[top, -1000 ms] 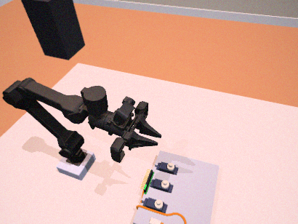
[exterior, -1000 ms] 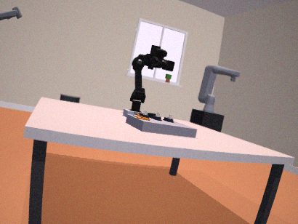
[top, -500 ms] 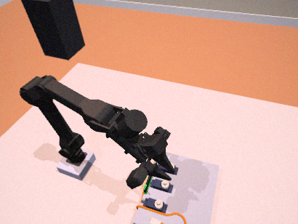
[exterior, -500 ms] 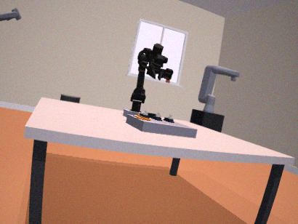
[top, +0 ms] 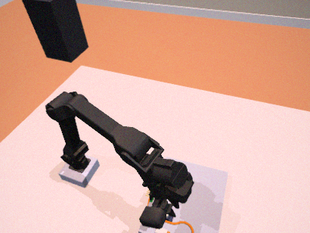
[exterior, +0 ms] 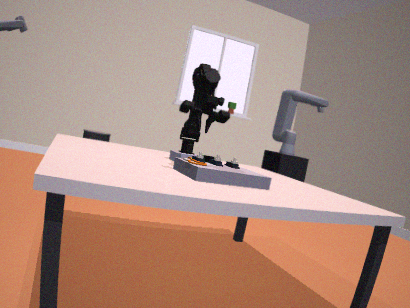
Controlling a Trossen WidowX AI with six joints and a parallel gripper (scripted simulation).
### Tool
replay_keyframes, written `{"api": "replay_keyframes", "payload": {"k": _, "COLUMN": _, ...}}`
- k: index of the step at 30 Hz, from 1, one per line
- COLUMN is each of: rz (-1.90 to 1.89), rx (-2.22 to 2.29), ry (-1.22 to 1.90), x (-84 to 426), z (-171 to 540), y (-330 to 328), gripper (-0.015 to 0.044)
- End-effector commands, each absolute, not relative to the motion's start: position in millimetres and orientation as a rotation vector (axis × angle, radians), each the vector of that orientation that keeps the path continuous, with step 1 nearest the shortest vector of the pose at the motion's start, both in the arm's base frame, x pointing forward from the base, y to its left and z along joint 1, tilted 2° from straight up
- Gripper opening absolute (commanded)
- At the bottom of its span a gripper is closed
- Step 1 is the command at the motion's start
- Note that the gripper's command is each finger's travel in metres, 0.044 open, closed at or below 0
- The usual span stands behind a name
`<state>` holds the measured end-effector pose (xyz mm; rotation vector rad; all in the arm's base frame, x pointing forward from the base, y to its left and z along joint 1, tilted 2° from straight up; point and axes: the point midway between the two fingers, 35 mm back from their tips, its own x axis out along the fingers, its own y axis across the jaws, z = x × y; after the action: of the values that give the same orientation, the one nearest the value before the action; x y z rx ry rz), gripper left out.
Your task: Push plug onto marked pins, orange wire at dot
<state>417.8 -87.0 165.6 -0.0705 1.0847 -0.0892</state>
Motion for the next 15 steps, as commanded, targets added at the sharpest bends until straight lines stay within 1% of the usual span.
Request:
{"api": "replay_keyframes", "payload": {"k": 1, "rz": -0.079, "rx": -0.06, "ry": 1.248, "x": 415.6, "z": 139.1, "y": -100.3, "gripper": 0.0115}}
{"api": "replay_keyframes", "payload": {"k": 9, "rz": -0.041, "rx": -0.021, "ry": 1.507, "x": 405.0, "z": 99.5, "y": -118.5, "gripper": 0.0115}}
{"api": "replay_keyframes", "payload": {"k": 15, "rz": -0.037, "rx": -0.017, "ry": 1.529, "x": 403.8, "z": 96.4, "y": -119.9, "gripper": 0.0115}}
